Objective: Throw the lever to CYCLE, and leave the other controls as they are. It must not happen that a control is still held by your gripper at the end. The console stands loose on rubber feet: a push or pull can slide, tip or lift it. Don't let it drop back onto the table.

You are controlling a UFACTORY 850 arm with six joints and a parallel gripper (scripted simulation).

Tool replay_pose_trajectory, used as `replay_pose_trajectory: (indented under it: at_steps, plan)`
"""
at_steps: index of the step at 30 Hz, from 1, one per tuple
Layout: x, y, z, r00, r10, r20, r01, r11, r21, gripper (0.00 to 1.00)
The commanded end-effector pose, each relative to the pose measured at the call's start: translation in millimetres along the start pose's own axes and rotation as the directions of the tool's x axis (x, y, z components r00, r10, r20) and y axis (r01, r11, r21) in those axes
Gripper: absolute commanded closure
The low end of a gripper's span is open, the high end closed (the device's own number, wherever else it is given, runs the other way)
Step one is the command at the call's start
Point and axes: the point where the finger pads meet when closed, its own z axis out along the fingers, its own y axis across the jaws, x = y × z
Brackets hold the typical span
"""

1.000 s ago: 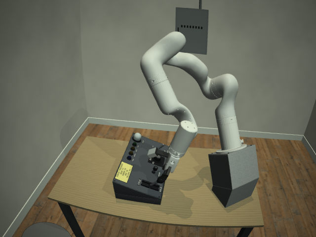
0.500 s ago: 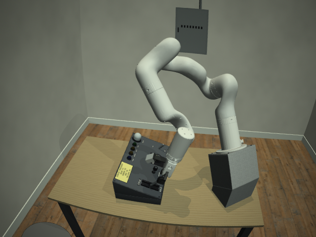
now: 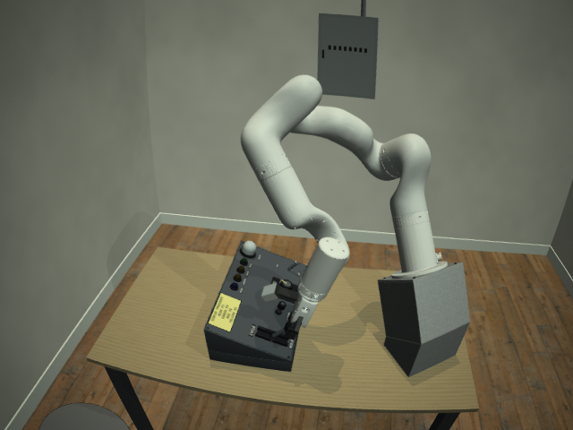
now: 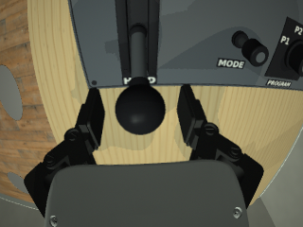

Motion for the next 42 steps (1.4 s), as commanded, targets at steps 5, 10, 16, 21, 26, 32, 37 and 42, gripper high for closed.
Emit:
replay_pose_trajectory:
  at_steps: [5,10,16,21,26,32,37,42]
  plan:
    - [0.5,-0.4,1.4,1.0,0.0,-0.001,0.0,1.0,0.001,0.24]
    - [0.5,-0.4,1.4,1.0,0.0,-0.001,0.0,1.0,0.001,0.24]
    - [0.5,-0.4,1.4,1.0,0.0,-0.001,0.0,1.0,0.001,0.24]
    - [0.6,-0.5,2.9,1.0,0.0,-0.001,0.0,1.0,0.001,0.24]
    - [0.9,-0.6,5.5,1.0,0.0,-0.001,0.0,1.0,0.001,0.24]
    - [1.0,-0.7,6.1,1.0,0.0,-0.001,0.0,1.0,0.001,0.24]
    - [1.0,-0.7,6.1,1.0,0.0,-0.001,0.0,1.0,0.001,0.24]
    - [1.0,-0.7,6.1,1.0,0.0,-0.001,0.0,1.0,0.001,1.0]
